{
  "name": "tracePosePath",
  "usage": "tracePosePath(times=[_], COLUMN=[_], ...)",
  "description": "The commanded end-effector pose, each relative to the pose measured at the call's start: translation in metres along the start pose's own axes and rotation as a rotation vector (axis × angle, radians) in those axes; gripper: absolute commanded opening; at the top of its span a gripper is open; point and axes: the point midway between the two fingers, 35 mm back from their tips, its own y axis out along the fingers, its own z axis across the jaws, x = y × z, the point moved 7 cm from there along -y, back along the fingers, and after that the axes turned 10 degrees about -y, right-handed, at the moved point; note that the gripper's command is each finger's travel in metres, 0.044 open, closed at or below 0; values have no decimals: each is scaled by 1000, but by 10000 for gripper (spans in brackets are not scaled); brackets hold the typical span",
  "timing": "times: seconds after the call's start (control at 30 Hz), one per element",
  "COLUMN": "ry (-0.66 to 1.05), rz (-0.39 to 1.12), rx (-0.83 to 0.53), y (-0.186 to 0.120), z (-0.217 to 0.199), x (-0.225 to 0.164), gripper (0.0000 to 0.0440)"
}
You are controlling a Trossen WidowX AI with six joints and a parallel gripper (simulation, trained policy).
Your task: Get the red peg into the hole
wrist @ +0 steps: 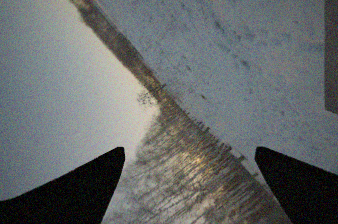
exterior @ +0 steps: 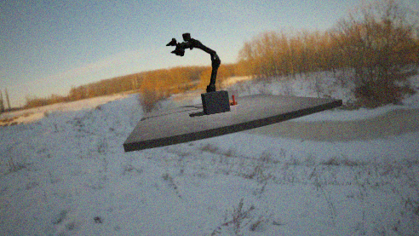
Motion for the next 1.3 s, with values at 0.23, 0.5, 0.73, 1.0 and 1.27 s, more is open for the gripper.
tracePosePath(times=[0.23,0.5,0.73,1.0,1.27], ry=[-32,-59,-90,-133,-190], rz=[131,235,324,420,510], rx=[-181,-322,-445,-589,-735], y=[-2,-10,-21,-38,-61], z=[-46,-81,-112,-148,-183], x=[-37,-64,-85,-106,-122], gripper=[440,440,440,440,440])
